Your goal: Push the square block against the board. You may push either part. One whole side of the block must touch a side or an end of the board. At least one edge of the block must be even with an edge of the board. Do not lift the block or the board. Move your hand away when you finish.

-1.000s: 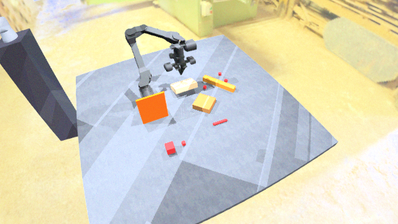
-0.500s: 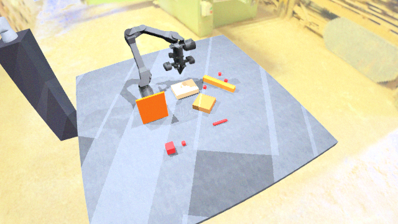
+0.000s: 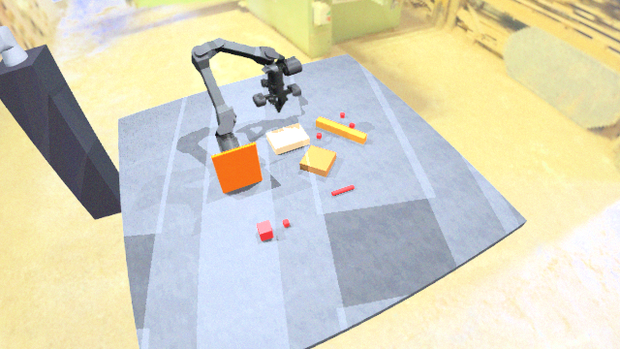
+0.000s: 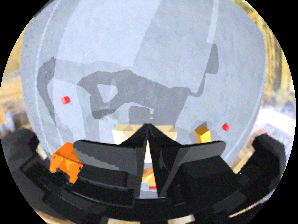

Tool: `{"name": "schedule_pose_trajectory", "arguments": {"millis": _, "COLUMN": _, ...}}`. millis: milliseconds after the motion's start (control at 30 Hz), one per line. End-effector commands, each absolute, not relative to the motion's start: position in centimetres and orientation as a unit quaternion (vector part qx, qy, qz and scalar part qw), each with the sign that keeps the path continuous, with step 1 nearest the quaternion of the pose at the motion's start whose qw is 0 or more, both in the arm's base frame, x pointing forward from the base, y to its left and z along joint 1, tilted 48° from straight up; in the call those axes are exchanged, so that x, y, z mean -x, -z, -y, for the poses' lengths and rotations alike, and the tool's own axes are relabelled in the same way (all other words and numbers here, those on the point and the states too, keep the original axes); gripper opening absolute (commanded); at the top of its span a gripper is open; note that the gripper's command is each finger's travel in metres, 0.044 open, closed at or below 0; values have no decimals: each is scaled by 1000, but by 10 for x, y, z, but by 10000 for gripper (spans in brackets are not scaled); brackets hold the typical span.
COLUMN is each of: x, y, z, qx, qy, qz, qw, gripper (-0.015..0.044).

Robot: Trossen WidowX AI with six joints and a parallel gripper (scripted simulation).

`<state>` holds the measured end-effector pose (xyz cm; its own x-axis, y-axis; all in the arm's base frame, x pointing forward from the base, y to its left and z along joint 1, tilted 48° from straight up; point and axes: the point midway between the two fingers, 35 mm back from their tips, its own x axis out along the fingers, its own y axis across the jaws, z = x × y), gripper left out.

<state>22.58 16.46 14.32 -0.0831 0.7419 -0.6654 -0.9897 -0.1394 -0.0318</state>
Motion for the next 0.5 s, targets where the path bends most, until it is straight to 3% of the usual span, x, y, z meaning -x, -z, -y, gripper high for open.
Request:
{"name": "schedule_pose_trajectory", "arguments": {"millis": 0, "x": -226, "y": -149, "z": -169, "qx": 279, "qy": -701, "qz": -222, "qw": 618, "gripper": 0}}
{"name": "schedule_pose_trajectory", "arguments": {"millis": 467, "x": -229, "y": -180, "z": -130, "qx": 279, "qy": -701, "qz": -222, "qw": 617, "gripper": 0}}
